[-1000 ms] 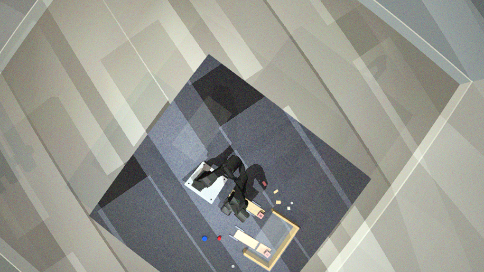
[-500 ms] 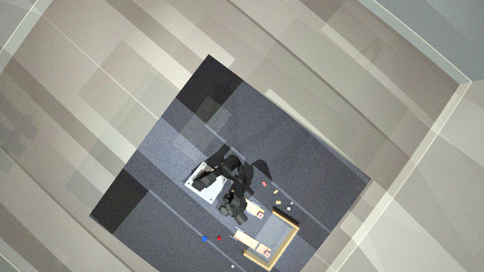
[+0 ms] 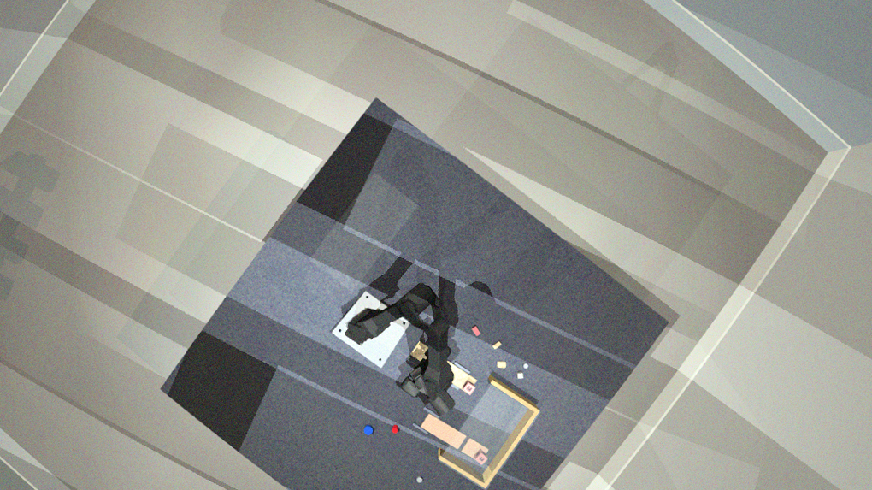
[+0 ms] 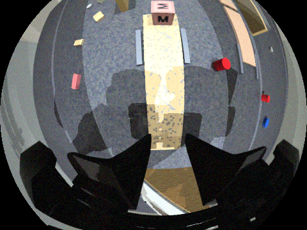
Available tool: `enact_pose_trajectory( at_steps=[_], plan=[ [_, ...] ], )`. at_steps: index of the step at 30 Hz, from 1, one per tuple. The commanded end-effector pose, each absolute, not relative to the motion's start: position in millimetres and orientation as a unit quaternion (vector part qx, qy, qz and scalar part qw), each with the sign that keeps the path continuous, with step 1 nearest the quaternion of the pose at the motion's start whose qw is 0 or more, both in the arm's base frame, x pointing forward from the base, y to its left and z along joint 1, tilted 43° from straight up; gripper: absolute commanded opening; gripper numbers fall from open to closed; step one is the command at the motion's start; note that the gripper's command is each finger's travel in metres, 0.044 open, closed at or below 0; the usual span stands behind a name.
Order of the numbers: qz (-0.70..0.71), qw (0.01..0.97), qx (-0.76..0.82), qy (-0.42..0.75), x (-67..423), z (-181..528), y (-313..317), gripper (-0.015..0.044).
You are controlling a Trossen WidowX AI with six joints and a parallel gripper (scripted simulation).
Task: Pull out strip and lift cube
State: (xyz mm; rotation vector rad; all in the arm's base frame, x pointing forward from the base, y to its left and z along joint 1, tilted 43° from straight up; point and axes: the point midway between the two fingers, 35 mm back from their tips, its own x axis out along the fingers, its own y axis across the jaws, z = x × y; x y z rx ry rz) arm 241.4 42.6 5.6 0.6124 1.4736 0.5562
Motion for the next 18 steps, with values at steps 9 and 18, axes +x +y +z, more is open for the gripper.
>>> enact_pose_trajectory(
  at_steps=[9,18],
  plan=[
    [0.245,0.665,0.272,0.651,284.3,10.5,38.4,0.0440],
    [0.246,0.666,0.272,0.650,315.5,13.5,34.5,0.0440]
  ],
)
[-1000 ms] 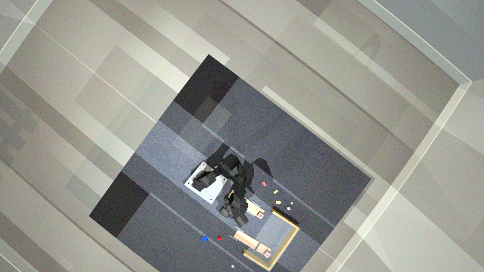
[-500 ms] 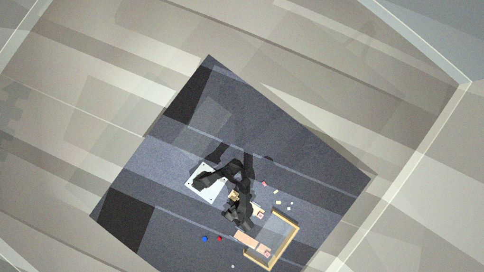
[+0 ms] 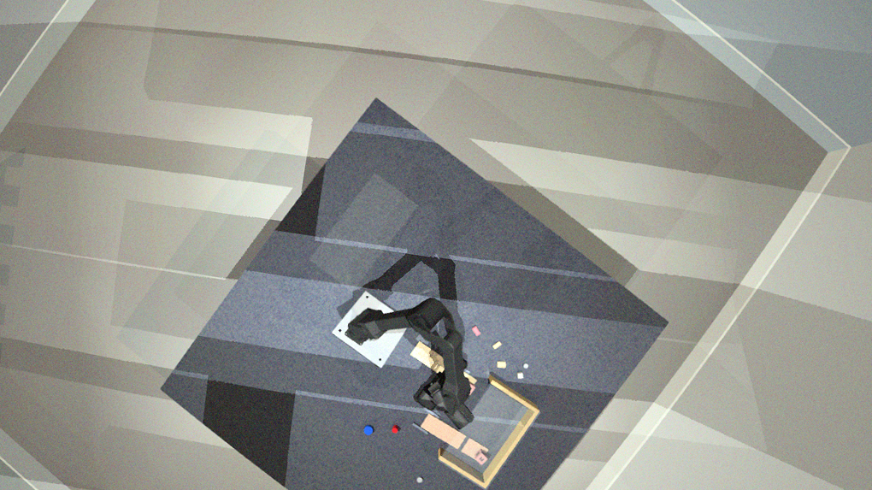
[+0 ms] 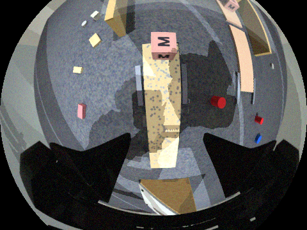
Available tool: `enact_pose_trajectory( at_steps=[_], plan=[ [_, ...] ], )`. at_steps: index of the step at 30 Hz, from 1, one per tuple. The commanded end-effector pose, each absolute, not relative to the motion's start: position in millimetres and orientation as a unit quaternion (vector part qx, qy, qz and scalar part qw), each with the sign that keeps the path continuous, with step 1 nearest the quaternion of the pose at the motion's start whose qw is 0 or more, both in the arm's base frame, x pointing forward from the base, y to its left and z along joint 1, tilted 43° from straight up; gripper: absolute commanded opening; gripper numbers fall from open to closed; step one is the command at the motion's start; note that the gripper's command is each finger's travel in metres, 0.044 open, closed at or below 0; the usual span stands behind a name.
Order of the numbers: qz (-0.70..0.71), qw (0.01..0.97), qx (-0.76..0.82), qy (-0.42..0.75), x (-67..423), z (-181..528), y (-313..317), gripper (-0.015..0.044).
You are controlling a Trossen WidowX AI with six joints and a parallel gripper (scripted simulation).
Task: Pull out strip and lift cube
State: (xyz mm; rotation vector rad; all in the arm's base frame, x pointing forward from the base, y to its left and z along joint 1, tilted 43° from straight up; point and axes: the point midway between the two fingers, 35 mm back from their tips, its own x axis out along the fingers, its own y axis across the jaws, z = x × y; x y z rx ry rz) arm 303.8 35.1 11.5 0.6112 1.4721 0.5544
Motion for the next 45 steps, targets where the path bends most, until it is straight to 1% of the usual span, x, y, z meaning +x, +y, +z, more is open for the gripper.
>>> enact_pose_trajectory(
  at_steps=[1,30,37,45],
  plan=[
    [0.246,0.666,0.272,0.650,319.1,13.9,34.1,0.0440],
    [0.246,0.668,0.271,0.648,416.5,27.8,25.5,0.0440],
    [0.246,0.668,0.271,0.648,417.3,21.4,31.3,0.0256],
    [0.246,0.668,0.271,0.648,418.2,11.7,40.2,0.0250]
  ],
)
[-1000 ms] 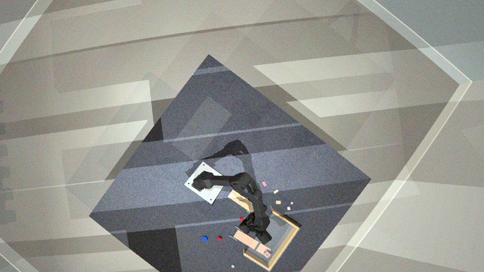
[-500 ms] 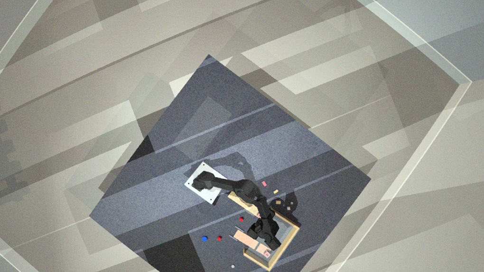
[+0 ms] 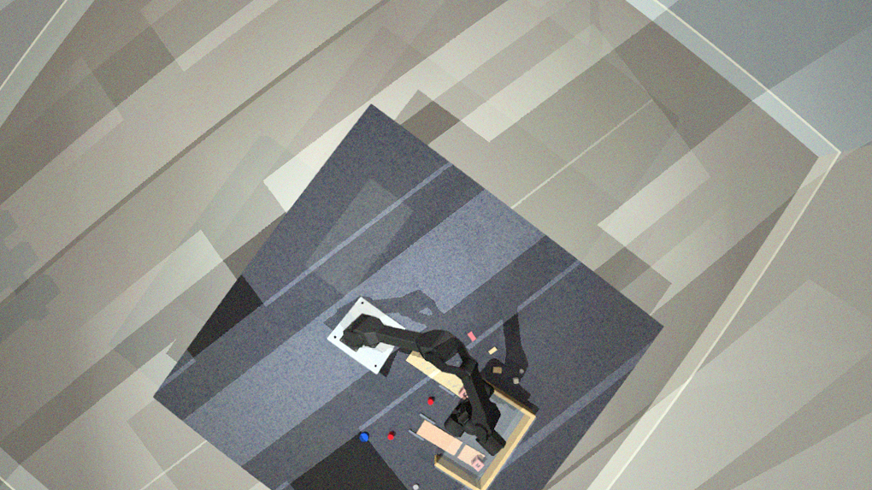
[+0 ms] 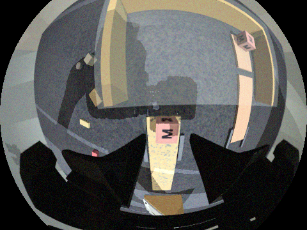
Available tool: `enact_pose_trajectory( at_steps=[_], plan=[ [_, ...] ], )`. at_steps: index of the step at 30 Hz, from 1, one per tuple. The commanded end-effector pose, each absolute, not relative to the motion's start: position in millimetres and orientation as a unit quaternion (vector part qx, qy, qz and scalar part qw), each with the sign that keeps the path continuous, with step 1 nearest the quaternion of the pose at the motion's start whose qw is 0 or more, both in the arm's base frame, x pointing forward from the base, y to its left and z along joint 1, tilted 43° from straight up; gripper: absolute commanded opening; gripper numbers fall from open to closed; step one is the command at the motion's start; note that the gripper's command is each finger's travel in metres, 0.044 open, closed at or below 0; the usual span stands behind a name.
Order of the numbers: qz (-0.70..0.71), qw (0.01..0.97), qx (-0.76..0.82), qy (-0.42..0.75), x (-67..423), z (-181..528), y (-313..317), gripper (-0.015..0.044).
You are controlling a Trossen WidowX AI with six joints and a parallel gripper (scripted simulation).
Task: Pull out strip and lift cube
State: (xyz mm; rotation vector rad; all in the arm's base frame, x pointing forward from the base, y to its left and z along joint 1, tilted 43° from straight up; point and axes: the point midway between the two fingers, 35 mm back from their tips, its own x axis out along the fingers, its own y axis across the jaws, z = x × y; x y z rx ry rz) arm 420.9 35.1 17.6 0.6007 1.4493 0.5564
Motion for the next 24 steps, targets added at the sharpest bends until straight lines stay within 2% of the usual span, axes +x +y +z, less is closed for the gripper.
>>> enact_pose_trajectory(
  at_steps=[1,24],
  plan=[
    [0.246,0.668,0.271,0.648,418.3,10.5,41.3,0.0250],
    [0.247,0.667,0.272,0.648,418.1,-12.4,63.2,0.0250]
  ],
)
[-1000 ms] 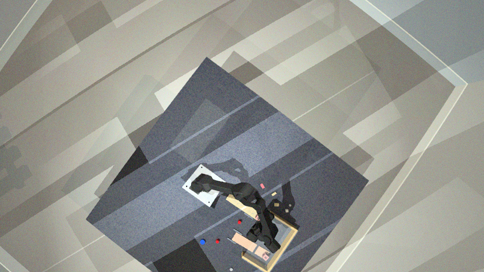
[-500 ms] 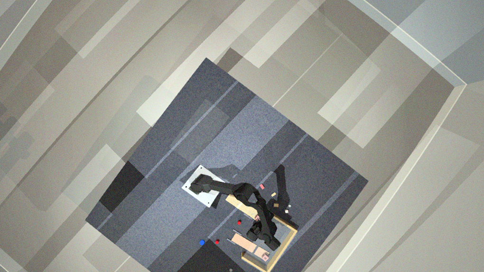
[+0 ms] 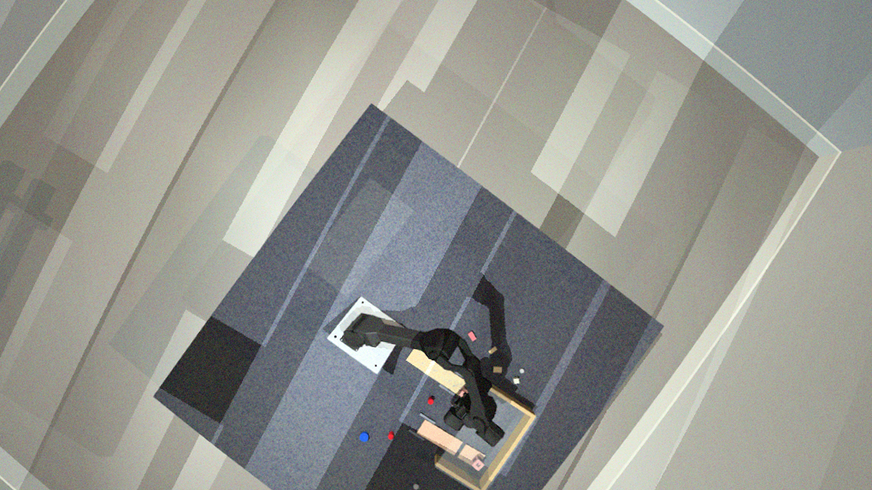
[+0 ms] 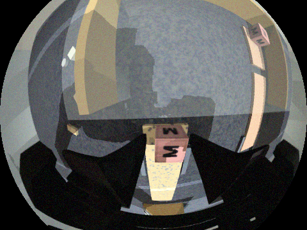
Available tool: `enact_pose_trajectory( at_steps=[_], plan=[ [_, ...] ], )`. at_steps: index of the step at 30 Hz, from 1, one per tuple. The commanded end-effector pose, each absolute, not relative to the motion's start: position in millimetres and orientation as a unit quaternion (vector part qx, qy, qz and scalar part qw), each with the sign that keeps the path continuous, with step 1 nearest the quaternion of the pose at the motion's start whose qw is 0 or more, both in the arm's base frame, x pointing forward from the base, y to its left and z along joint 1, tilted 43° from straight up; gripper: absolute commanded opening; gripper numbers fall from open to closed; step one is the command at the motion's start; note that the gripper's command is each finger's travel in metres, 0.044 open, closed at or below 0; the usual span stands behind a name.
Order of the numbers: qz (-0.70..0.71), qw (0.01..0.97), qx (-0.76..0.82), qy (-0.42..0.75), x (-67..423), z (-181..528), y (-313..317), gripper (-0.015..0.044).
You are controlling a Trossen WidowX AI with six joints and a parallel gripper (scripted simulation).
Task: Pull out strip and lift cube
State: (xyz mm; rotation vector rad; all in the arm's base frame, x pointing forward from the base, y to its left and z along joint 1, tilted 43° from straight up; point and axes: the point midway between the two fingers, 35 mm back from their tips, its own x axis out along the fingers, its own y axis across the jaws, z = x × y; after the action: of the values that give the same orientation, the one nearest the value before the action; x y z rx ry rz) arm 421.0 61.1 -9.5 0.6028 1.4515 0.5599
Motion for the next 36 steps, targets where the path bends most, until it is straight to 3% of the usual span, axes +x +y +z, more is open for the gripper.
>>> enact_pose_trajectory(
  at_steps=[1,5,9,16,20,36],
  plan=[
    [0.247,0.667,0.272,0.648,418.1,-12.4,63.2,0.0250],
    [0.247,0.667,0.272,0.648,418.1,-12.4,63.2,0.0250],
    [0.249,0.671,0.268,0.645,420.2,-10.7,62.3,0.0145],
    [0.249,0.671,0.268,0.645,420.2,-10.7,62.3,0.0098],
    [0.249,0.671,0.268,0.645,417.5,-9.4,60.4,0.0000],
    [0.246,0.667,0.271,0.649,358.8,14.0,29.7,0.0000]
  ],
)
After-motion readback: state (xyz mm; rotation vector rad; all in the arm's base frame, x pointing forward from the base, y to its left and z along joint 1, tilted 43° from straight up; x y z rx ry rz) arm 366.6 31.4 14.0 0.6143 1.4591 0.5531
